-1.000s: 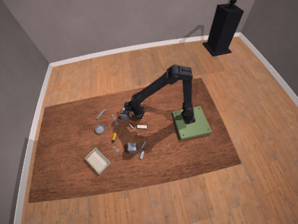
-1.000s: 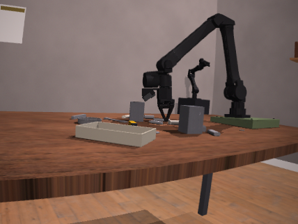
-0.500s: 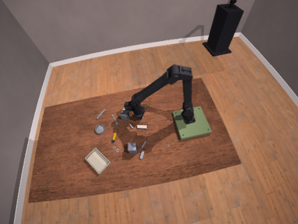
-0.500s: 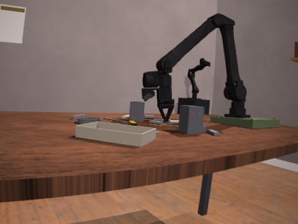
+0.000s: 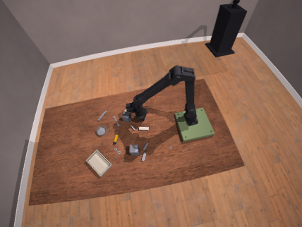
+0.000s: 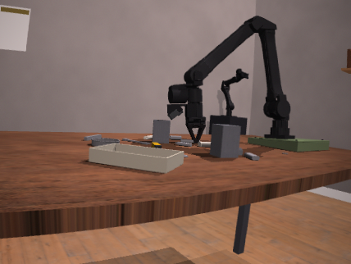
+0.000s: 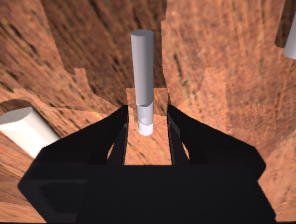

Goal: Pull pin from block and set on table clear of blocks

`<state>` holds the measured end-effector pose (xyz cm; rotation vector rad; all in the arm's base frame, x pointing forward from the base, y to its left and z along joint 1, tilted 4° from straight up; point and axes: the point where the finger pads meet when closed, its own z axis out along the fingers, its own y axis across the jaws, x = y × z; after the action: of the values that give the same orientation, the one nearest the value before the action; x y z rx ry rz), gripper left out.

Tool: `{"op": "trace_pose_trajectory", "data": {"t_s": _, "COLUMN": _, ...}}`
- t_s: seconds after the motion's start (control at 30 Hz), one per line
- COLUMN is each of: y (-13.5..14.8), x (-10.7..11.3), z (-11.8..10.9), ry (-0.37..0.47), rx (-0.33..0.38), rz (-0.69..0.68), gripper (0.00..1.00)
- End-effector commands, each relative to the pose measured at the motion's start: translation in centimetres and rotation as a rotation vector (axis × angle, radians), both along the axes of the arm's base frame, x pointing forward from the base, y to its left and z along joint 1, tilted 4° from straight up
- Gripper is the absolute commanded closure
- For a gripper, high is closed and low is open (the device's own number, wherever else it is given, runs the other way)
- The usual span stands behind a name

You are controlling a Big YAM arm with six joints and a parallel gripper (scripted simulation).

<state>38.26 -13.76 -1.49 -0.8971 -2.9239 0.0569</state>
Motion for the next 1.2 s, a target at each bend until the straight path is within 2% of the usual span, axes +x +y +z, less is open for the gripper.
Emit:
{"op": "trace_pose_trajectory", "data": {"t_s": 0.0, "y": 0.1, "x": -0.6, "z": -0.1, "ry": 0.021, "rx": 0.008, "rz": 0.006, "gripper": 0.68}}
{"op": "trace_pose_trajectory", "data": {"t_s": 0.23, "y": 0.1, "x": -0.5, "z": 1.3, "ry": 0.015, "rx": 0.005, "rz": 0.006, "gripper": 0.68}}
{"op": "trace_pose_trajectory", "data": {"t_s": 1.17, "y": -0.1, "x": 0.5, "z": 3.5, "ry": -0.026, "rx": -0.010, "rz": 0.006, "gripper": 0.68}}
